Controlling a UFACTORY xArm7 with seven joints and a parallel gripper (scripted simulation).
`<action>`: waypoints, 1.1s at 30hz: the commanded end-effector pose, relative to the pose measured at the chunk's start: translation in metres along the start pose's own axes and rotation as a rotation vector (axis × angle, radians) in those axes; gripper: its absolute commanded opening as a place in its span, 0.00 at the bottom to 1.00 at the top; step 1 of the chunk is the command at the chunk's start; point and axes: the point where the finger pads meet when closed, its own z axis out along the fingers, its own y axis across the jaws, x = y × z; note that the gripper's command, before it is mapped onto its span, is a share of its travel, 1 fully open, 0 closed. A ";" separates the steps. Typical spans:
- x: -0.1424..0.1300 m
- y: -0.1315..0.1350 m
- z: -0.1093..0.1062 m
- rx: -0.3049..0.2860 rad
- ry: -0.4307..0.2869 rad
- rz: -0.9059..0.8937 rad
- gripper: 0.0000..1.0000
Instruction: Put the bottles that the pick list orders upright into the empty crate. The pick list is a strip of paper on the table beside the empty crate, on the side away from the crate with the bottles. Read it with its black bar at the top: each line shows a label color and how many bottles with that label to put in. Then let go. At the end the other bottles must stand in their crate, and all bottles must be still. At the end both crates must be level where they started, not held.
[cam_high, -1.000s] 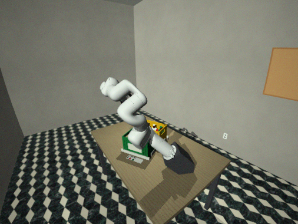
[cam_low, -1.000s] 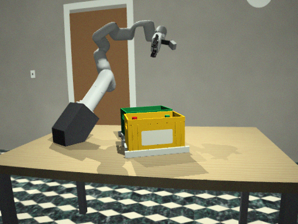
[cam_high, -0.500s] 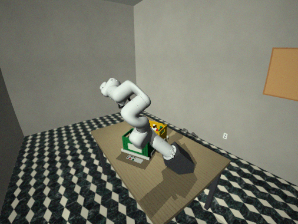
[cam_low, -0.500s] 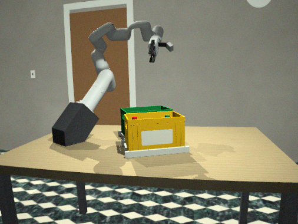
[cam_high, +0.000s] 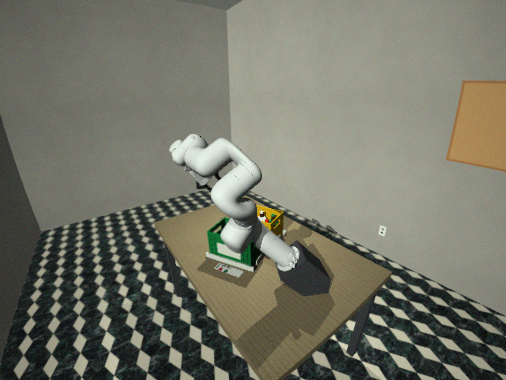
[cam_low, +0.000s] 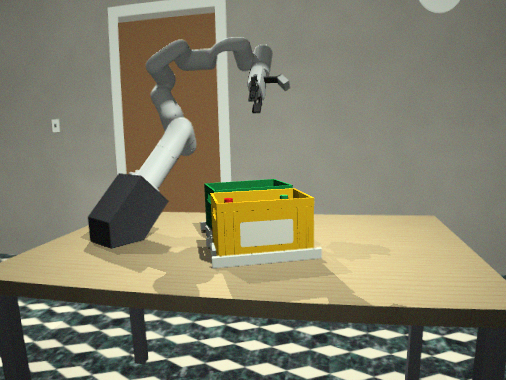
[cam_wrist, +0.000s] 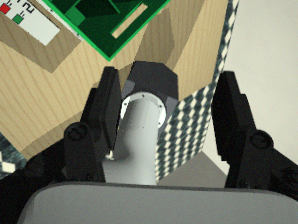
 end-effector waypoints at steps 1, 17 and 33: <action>-0.010 -0.021 -0.002 0.090 0.009 0.062 0.65; -0.028 -0.062 -0.008 0.235 0.002 0.147 0.65; -0.049 -0.106 -0.018 0.377 -0.021 0.221 0.65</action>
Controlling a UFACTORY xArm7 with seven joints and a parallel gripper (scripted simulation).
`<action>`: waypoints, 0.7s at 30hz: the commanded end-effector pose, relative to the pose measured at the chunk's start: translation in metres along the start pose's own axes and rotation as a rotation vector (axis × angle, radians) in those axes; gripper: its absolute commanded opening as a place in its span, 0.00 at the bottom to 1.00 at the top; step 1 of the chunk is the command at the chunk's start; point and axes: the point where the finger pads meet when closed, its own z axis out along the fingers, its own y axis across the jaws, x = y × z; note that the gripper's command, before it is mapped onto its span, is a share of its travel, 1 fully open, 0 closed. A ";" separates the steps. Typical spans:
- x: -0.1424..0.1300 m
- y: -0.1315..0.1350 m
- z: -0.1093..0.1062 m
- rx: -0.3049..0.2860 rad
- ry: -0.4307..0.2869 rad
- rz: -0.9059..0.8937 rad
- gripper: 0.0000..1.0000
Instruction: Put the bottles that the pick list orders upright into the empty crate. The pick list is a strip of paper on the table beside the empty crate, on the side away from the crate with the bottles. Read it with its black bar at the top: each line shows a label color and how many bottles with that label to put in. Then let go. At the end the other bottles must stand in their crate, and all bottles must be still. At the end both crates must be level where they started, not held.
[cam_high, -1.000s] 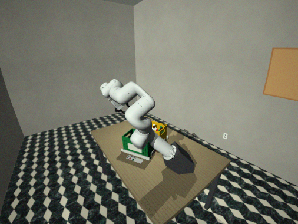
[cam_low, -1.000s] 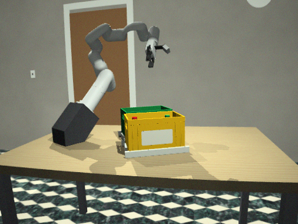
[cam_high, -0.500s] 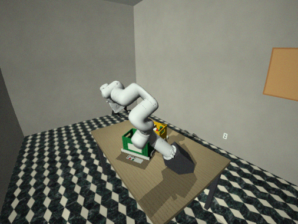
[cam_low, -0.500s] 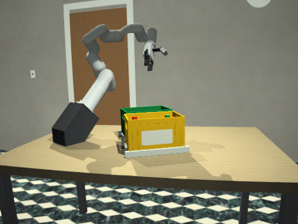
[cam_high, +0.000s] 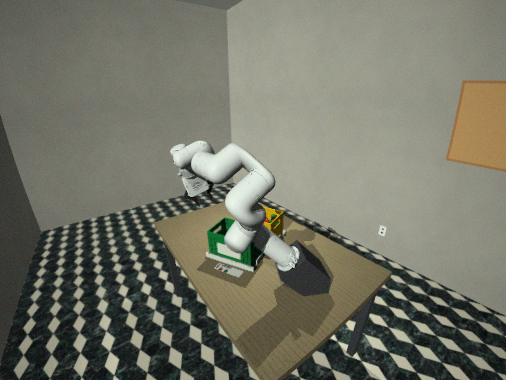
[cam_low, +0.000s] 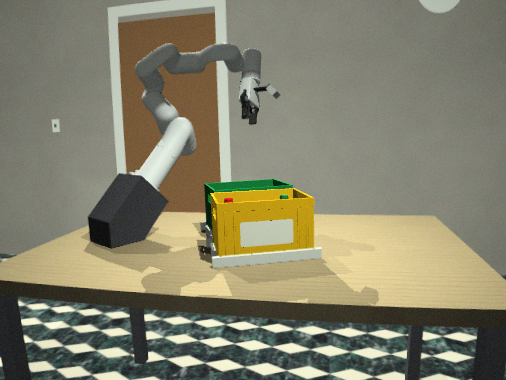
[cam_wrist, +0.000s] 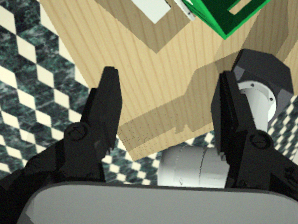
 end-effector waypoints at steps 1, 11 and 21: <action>-0.010 -0.014 0.000 0.073 -0.011 0.039 0.65; -0.030 -0.040 0.000 0.177 -0.042 0.091 0.65; -0.054 -0.070 -0.002 0.254 -0.072 0.126 0.65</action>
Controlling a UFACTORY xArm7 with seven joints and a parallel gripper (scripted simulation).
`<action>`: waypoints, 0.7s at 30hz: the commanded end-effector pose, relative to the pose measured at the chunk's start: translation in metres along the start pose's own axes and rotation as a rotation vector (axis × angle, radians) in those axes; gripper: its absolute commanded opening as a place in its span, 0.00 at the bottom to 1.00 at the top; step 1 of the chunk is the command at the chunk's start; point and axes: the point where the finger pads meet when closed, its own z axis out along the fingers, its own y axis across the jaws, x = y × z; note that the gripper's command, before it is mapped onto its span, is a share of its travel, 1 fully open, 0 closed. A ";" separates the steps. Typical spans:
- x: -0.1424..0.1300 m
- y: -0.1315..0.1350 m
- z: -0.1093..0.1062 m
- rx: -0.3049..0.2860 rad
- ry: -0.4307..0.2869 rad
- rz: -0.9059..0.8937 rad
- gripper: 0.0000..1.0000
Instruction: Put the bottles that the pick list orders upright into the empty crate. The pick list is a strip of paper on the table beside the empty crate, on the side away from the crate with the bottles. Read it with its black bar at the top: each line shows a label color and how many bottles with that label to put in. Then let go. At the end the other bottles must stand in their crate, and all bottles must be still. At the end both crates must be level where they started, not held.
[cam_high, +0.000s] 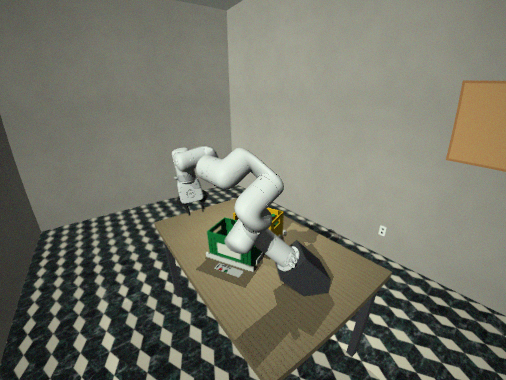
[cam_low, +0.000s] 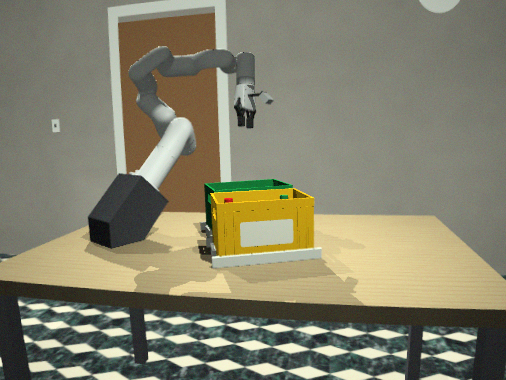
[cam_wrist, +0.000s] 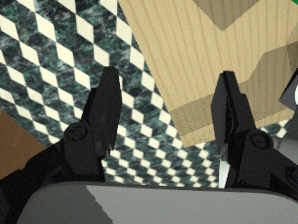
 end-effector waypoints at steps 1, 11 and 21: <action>-0.016 -0.017 0.002 0.051 -0.014 0.023 0.65; -0.036 -0.035 0.004 0.124 -0.050 0.057 0.65; -0.036 -0.035 0.004 0.124 -0.050 0.057 0.65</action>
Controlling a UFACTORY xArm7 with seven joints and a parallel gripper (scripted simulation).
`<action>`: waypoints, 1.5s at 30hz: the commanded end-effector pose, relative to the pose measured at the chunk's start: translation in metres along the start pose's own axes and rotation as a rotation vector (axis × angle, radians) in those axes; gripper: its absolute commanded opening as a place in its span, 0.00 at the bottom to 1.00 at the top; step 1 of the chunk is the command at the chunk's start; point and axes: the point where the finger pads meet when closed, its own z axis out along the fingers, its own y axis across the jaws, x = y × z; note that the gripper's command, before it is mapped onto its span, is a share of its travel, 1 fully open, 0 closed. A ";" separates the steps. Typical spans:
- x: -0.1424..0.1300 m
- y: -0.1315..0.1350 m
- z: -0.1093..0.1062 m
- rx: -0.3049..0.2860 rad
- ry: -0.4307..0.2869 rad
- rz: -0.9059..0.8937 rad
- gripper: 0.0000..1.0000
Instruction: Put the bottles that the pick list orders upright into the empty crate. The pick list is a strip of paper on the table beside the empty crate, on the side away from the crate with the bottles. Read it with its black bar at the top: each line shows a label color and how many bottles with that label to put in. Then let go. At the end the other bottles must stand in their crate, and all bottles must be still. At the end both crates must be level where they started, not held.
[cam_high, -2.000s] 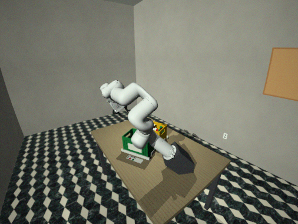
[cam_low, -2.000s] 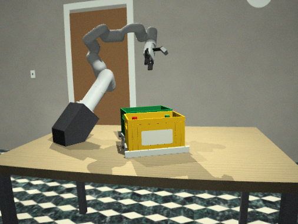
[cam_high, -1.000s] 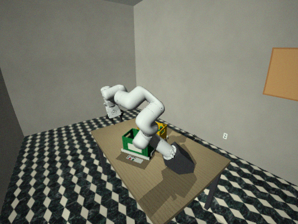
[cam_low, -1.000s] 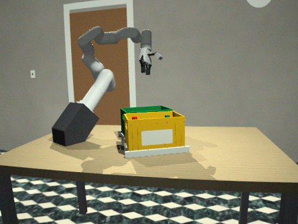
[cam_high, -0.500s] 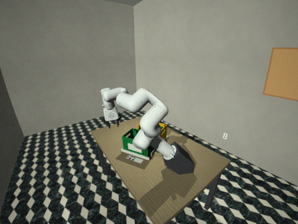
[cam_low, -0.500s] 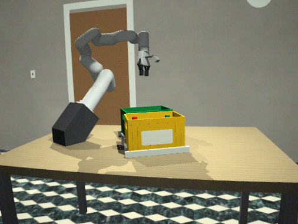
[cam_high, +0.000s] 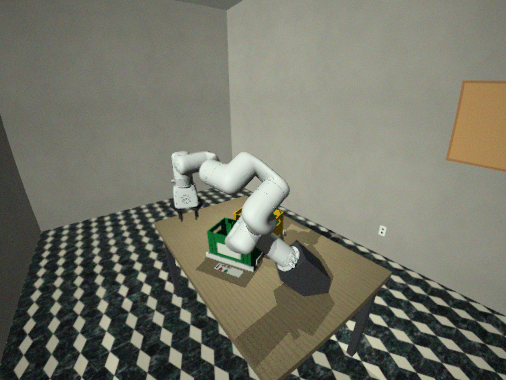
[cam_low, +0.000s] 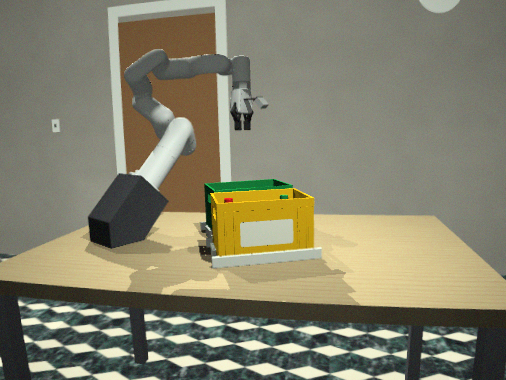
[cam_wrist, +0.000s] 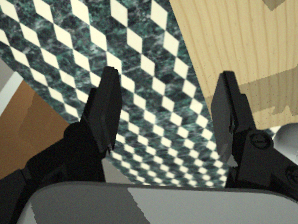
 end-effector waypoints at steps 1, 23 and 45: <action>0.000 -0.001 -0.001 0.003 0.002 0.000 0.65; -0.013 0.012 0.034 0.003 0.002 -0.254 0.65; -0.047 0.045 0.122 -0.003 -0.001 -0.802 0.65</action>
